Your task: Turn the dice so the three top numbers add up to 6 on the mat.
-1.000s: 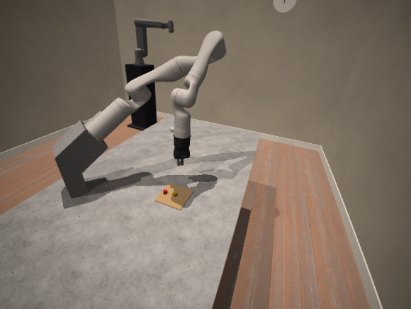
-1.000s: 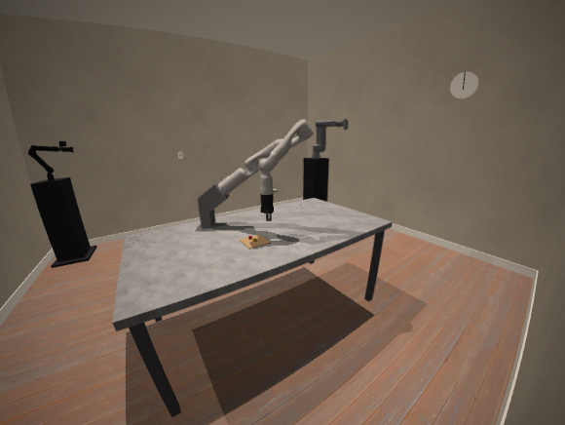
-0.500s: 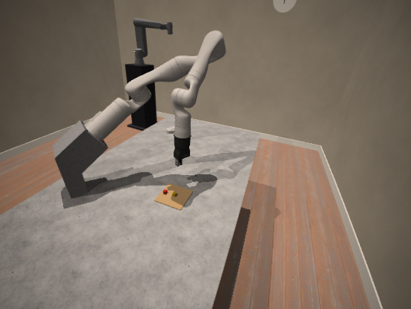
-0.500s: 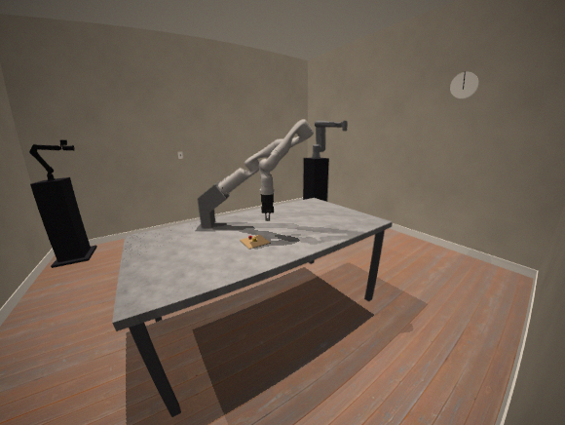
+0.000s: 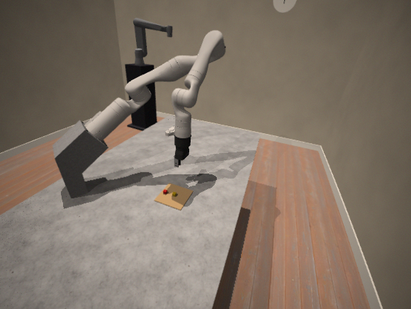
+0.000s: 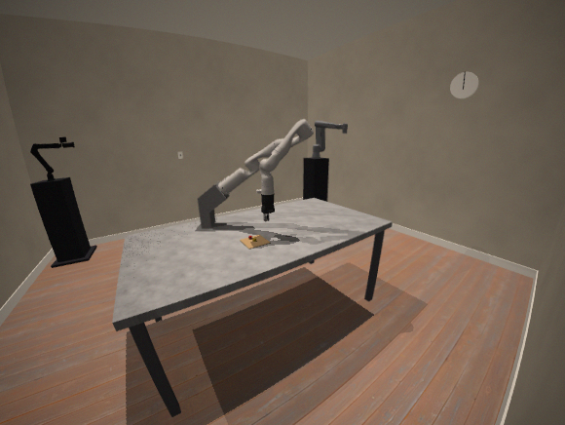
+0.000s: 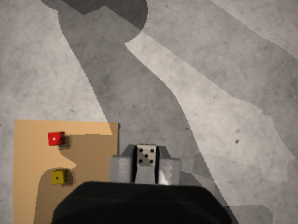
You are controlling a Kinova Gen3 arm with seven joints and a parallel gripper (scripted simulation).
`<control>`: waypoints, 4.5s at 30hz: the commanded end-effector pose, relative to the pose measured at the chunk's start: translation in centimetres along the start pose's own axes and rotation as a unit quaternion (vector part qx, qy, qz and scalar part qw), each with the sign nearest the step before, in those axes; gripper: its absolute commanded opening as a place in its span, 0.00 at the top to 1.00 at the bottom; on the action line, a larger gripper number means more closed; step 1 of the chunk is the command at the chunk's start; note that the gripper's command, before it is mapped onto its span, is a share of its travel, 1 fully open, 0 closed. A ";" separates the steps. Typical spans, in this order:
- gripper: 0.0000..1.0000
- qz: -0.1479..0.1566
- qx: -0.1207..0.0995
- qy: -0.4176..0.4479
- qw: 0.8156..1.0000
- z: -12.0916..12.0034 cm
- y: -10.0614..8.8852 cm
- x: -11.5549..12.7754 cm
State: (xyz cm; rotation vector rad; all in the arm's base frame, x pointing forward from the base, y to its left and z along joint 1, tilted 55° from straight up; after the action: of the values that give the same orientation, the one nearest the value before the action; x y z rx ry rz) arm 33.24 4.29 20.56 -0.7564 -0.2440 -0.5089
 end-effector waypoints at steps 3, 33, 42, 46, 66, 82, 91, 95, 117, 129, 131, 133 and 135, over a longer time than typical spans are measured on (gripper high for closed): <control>0.66 -0.003 0.000 -0.039 0.999 -0.1 0.0 0.0; 0.66 -0.002 -0.002 -0.495 0.869 -1.5 0.0 1.3; 0.66 -0.001 -0.002 -0.601 0.800 -1.5 0.1 1.8; 0.66 -0.001 -0.002 -0.657 0.754 -1.5 0.1 2.2; 0.66 0.000 -0.002 -0.867 0.498 -0.8 0.1 3.8; 0.66 0.001 -0.002 -0.966 0.257 0.5 0.1 4.7; 0.66 0.001 -0.002 -0.992 0.129 1.3 0.2 5.0; 0.66 0.001 -0.002 -0.998 0.055 1.8 0.2 5.1; 0.66 0.002 -0.002 -0.952 -0.308 4.1 0.2 4.6; 0.66 0.002 -0.002 -0.882 -0.472 4.9 0.2 4.0; 0.66 0.002 -0.002 -0.864 -0.503 5.1 0.2 3.8; 0.66 0.002 -0.002 -0.846 -0.533 5.2 0.2 3.7; 0.66 0.002 -0.002 -0.827 -0.562 5.3 0.2 3.5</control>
State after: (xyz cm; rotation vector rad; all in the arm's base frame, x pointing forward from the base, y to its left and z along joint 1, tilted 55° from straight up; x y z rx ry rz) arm 36.27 6.94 25.49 0.0126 1.5911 -1.0271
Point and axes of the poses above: the point where the finger pads meet when closed, its own y axis out along the fingers, its own z axis across the jaws, x = y × z, the point moved 6 cm from there along -y, back along the fingers
